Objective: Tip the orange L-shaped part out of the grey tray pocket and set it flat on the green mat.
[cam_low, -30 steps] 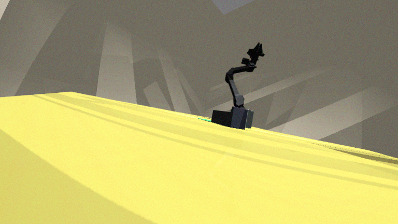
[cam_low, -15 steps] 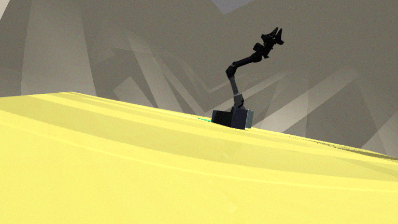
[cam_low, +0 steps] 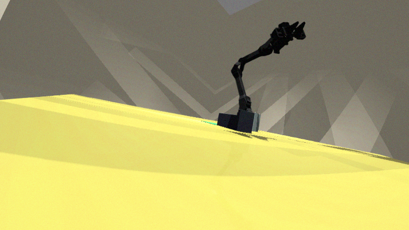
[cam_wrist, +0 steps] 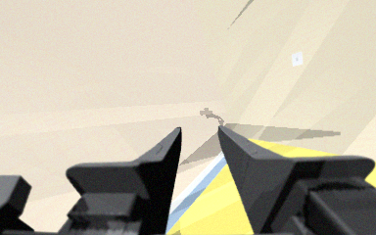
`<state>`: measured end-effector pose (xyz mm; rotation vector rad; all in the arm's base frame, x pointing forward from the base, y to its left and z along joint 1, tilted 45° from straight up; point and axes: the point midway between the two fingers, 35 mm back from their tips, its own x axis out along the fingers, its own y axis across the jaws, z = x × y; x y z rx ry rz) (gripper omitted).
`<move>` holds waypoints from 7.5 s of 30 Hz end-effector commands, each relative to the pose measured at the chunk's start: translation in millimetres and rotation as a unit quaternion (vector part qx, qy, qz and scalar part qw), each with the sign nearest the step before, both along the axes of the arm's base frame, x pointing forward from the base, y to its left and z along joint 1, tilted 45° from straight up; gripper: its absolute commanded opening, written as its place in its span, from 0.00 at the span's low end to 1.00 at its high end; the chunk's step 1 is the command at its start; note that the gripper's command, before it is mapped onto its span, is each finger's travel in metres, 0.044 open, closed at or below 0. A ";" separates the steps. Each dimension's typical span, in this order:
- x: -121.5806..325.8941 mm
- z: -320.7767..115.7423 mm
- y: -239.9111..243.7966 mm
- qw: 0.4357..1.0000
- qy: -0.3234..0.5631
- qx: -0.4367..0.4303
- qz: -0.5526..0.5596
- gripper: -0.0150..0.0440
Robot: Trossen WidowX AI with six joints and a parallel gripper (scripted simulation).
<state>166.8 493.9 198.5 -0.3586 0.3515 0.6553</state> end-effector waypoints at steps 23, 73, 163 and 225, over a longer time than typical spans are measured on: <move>121.6 -173.9 -346.5 0.705 0.307 -0.228 -0.597 0.56; 101.6 -239.2 -462.0 0.611 0.323 -0.253 -0.677 0.56; 107.2 -174.4 -397.4 0.618 0.324 -0.257 -0.668 0.60; 82.5 -152.2 -482.3 0.621 0.433 -0.653 -0.032 0.73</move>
